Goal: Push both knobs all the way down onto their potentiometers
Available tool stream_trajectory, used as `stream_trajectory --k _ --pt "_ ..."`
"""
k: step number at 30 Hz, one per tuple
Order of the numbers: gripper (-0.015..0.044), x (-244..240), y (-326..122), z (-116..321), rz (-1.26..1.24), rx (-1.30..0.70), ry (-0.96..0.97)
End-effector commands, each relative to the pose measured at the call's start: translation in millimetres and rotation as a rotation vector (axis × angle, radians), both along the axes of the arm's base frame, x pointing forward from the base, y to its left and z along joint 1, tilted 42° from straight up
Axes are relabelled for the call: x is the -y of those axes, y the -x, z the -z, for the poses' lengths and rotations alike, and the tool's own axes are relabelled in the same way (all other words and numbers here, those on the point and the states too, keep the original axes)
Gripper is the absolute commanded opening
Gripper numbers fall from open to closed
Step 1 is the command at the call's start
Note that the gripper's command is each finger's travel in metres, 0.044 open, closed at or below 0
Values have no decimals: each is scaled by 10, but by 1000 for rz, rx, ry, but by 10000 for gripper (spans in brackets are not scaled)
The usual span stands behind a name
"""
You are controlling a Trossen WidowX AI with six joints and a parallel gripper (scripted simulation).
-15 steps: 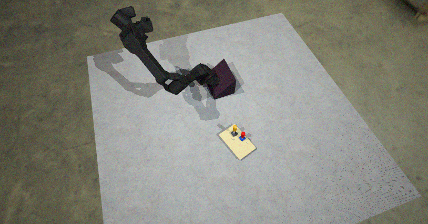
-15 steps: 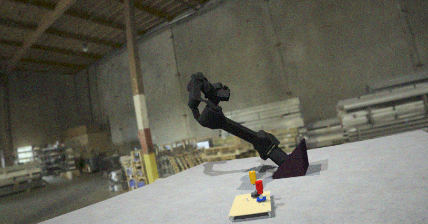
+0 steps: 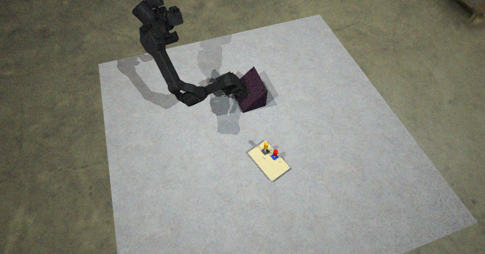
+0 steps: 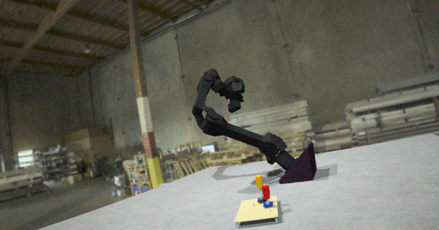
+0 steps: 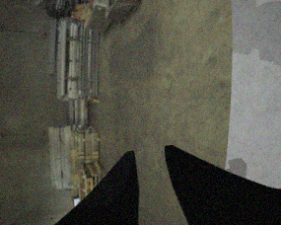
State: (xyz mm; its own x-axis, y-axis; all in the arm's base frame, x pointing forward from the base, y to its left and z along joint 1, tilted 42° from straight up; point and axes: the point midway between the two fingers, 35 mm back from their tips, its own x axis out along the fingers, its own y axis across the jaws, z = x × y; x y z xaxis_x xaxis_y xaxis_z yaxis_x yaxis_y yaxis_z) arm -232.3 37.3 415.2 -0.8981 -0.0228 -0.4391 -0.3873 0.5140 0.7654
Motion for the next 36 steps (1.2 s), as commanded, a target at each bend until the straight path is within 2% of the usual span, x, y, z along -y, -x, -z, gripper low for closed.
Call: stream_trajectory --k 1,9,17,26,36 --pt "0 -349 66 170 93 75 -62" --pt "0 -1087 -26 468 274 241 -179" --pt "0 -1793 -384 794 423 452 -257" --pt "0 -2448 -1085 1197 548 731 -269" --pt "0 -2811 -2118 1630 636 1027 -167"
